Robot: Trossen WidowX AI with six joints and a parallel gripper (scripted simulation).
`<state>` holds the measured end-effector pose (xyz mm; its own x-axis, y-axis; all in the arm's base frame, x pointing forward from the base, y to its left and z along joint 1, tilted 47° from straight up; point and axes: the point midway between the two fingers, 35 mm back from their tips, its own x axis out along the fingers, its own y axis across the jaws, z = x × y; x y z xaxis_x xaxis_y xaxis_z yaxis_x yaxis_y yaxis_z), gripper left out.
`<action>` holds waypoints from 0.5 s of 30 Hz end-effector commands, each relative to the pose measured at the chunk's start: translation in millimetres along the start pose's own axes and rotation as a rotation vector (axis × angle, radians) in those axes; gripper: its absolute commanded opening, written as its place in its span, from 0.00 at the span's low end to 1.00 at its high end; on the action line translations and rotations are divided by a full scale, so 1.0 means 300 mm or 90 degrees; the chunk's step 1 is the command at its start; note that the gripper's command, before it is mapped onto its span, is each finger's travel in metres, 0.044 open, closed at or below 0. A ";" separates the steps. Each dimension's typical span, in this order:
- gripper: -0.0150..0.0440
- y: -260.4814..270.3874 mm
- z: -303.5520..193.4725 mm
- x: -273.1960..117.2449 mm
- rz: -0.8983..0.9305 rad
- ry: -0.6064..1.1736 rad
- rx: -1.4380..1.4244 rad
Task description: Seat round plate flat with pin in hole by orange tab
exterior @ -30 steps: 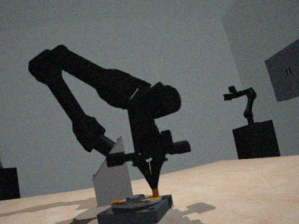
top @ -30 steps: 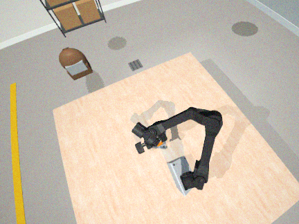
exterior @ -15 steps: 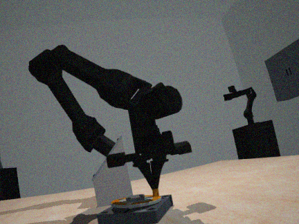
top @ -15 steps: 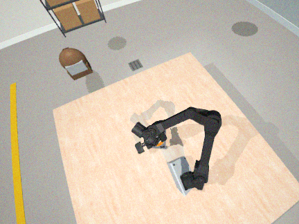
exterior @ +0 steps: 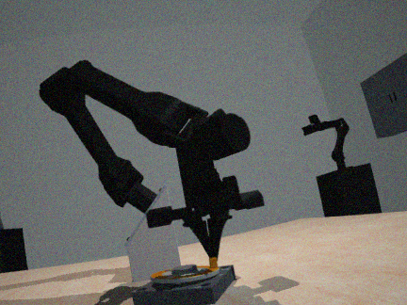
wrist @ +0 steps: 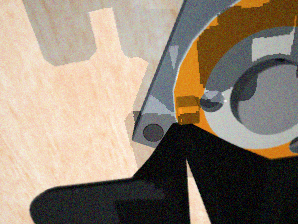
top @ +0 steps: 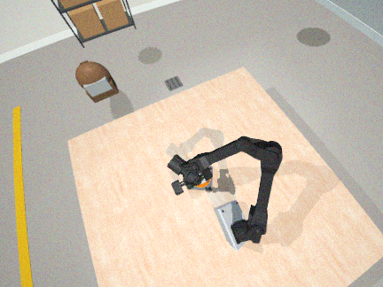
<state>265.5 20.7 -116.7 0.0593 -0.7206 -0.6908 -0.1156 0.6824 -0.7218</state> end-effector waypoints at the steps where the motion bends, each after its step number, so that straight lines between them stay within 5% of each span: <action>1: 0.25 0.000 0.023 -0.002 -0.002 -0.005 0.000; 15: 0.25 0.000 0.030 0.000 -0.002 -0.005 0.000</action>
<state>267.6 21.1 -117.3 0.0514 -0.7237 -0.6882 -0.1273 0.6788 -0.7232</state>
